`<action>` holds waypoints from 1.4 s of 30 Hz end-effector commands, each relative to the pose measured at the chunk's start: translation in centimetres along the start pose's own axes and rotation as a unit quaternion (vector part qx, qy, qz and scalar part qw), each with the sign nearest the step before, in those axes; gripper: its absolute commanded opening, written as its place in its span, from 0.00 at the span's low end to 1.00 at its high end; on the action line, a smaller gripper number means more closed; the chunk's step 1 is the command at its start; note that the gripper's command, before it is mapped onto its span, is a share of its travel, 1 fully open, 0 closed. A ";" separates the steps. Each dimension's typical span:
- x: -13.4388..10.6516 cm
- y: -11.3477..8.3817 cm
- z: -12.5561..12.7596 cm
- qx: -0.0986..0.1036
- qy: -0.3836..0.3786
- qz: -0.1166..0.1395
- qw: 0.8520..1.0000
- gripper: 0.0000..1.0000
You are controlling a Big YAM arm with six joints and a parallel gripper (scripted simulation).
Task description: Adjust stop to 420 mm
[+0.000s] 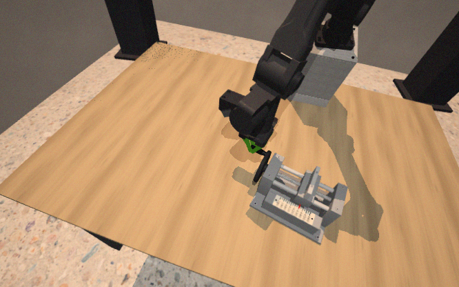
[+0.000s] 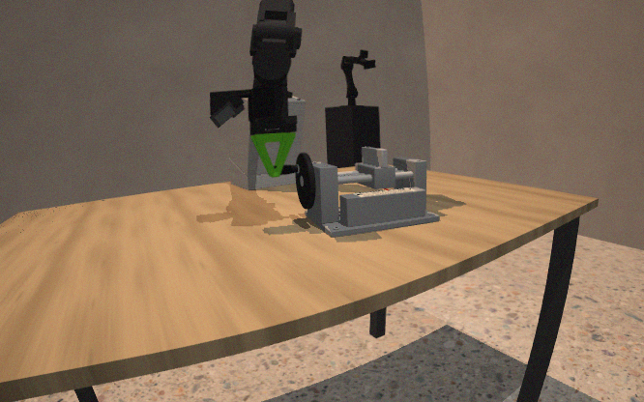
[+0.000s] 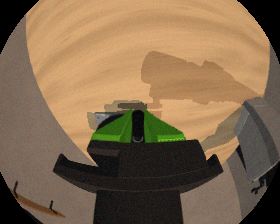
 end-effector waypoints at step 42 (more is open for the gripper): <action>-0.2 5.0 1.6 -0.016 -0.001 0.006 1.000 0.06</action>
Point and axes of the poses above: the point where the finger pads meet when closed, its own y axis out along the fingers, its own z axis across the jaws, x = y × z, the point moved 6 cm from there along -y, back along the fingers, and after that the axes turned 11 degrees about -y, right-handed, at the moved point
